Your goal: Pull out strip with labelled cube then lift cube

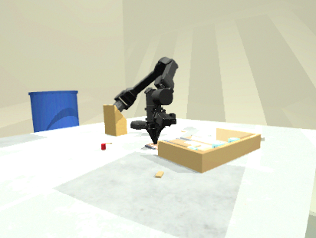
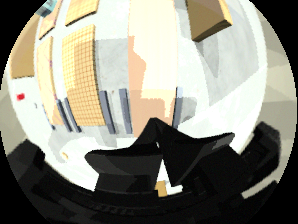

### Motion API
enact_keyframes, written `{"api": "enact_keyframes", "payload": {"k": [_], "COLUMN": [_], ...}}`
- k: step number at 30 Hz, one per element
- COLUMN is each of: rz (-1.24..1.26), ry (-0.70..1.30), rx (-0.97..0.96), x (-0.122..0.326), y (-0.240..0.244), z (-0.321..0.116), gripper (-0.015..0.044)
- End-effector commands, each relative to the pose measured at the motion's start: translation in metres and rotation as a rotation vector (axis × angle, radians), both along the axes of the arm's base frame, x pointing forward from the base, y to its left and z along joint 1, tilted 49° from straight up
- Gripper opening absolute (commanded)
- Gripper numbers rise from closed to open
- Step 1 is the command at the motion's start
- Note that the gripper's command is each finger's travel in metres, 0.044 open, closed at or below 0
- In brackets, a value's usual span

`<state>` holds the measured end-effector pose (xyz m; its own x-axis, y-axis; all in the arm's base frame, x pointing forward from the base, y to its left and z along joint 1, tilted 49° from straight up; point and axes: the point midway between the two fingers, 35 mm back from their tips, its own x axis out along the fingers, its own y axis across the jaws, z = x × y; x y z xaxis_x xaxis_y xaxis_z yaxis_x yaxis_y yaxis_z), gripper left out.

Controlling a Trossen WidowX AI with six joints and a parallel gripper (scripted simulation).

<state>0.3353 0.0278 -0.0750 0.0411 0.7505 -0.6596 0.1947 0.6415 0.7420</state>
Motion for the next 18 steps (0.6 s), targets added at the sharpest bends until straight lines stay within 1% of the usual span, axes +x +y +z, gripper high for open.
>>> {"api": "enact_keyframes", "payload": {"k": [1, 18], "rz": [0.01, 0.01], "ry": [0.013, 0.015], "rx": [0.004, 0.004], "x": [-0.011, -0.037], "y": [0.004, 0.009], "z": [-0.002, 0.0], "gripper": [0.0, 0.0]}}
